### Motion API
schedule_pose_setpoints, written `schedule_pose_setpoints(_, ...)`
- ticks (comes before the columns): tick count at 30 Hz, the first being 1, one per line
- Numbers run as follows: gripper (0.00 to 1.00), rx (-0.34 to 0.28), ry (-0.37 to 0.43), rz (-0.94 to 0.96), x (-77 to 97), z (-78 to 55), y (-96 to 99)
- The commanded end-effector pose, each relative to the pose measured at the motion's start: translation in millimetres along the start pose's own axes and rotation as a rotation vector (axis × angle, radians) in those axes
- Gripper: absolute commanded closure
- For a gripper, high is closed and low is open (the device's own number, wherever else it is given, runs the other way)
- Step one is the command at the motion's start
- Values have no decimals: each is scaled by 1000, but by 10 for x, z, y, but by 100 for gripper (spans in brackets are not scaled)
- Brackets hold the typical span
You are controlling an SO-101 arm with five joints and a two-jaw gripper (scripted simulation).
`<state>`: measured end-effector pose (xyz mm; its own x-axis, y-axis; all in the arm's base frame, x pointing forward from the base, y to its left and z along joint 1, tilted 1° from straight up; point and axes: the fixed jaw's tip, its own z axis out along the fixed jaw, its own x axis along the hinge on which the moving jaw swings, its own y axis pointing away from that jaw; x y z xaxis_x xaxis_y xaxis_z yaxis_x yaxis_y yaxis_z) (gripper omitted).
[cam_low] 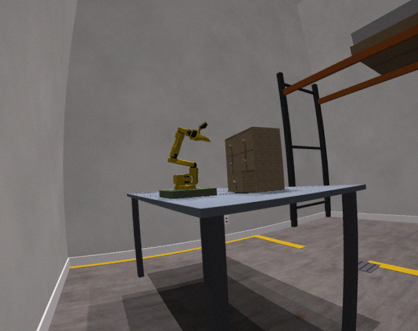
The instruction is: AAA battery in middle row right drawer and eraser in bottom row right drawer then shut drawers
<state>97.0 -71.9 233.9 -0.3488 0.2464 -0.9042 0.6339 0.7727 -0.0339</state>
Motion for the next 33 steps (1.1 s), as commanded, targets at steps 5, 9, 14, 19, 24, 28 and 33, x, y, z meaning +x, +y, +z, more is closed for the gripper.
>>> schedule_pose_setpoints(5, 73, 9, 11, 13, 3, -4, -13)
schedule_pose_setpoints(9, 73, -21, 10, -1, 3, -6, 26)
schedule_pose_setpoints(14, 73, -168, 6, -71, 10, -36, 220)
schedule_pose_setpoints(19, 73, -316, 1, -142, 30, -94, 407)
schedule_pose_setpoints(24, 73, -434, -3, -198, 56, -160, 548)
schedule_pose_setpoints(28, 73, -523, -6, -241, 80, -220, 647)
schedule_pose_setpoints(33, 73, -670, -12, -311, 130, -338, 796)
